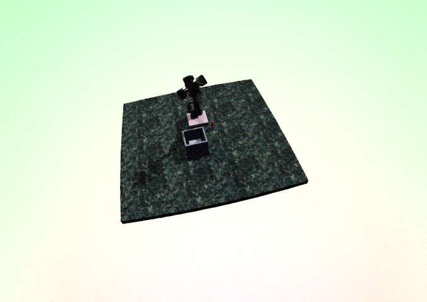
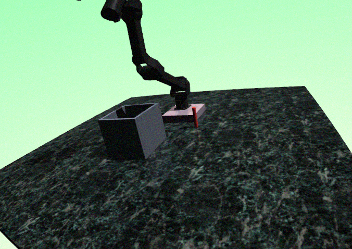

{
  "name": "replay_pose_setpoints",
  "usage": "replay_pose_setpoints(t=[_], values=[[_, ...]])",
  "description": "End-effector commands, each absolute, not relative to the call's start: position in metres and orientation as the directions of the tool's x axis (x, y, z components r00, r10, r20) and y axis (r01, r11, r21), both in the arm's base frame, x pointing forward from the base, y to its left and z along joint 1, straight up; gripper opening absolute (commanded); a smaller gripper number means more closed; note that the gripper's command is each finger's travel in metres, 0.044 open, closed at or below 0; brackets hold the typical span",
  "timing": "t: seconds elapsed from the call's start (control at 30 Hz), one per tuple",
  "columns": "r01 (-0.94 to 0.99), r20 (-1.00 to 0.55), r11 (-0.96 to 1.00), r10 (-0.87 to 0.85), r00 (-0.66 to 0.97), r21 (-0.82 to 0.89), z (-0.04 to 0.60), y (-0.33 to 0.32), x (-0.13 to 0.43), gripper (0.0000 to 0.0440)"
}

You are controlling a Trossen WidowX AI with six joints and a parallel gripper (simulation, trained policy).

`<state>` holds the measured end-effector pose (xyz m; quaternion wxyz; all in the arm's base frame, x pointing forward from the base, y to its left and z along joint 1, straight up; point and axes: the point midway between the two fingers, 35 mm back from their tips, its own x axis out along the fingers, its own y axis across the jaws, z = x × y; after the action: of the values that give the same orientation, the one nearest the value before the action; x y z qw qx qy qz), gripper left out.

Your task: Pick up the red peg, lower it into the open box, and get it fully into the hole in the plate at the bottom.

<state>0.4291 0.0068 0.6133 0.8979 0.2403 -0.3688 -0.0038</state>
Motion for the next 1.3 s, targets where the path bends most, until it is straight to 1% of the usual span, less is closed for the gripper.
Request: replay_pose_setpoints(t=[0.0,0.03,0.07,0.37,0.7,1.0,1.27], values=[[-0.189,0.676,0.883,-0.176,0.716,0.431,0.618,0.010,0.423,0.0422],[-0.212,0.692,0.878,-0.168,0.702,0.428,0.624,0.014,0.417,0.0439],[-0.242,0.709,0.870,-0.159,0.688,0.430,0.629,0.020,0.410,0.0440],[-0.515,0.798,0.728,-0.073,0.598,0.453,0.660,0.060,0.362,0.0438],[-0.764,0.883,0.493,-0.015,0.470,0.415,0.691,0.089,0.299,0.0437],[-0.915,0.942,0.237,-0.003,0.337,0.328,0.715,0.100,0.237,0.0430],[-0.976,0.976,-0.008,-0.024,0.218,0.218,0.731,0.099,0.184,0.0424]])
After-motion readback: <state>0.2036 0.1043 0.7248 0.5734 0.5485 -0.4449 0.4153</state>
